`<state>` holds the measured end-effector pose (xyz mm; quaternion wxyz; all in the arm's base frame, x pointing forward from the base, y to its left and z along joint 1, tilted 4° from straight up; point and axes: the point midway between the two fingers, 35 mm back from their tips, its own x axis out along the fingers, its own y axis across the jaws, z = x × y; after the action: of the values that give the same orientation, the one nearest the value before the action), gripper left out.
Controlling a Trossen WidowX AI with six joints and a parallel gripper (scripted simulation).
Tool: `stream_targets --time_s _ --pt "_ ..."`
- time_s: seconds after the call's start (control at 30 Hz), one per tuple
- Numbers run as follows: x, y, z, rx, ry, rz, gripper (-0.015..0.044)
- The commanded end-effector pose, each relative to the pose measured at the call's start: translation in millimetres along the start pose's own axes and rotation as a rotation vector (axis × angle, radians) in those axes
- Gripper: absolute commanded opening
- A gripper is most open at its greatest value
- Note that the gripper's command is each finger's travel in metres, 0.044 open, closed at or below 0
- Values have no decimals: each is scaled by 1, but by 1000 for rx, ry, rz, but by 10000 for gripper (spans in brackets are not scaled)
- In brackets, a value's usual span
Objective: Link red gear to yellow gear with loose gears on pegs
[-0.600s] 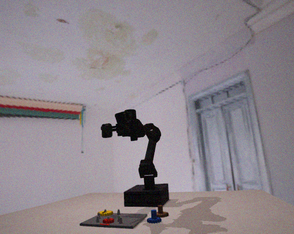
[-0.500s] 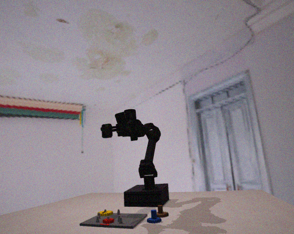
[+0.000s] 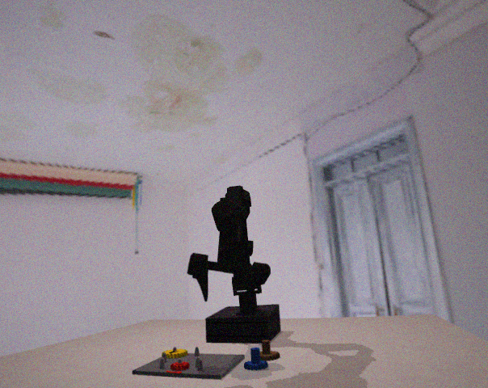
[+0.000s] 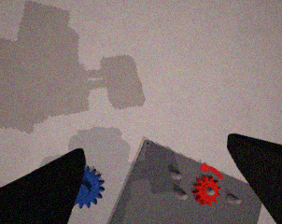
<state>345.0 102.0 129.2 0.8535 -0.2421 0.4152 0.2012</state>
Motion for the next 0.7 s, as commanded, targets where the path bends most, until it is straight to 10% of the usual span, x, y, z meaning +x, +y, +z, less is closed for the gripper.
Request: stream_targets --time_s 0.0,0.67 --pt "30 50 -30 -238 291 181 440" --pt "53 77 -59 -376 453 289 440"
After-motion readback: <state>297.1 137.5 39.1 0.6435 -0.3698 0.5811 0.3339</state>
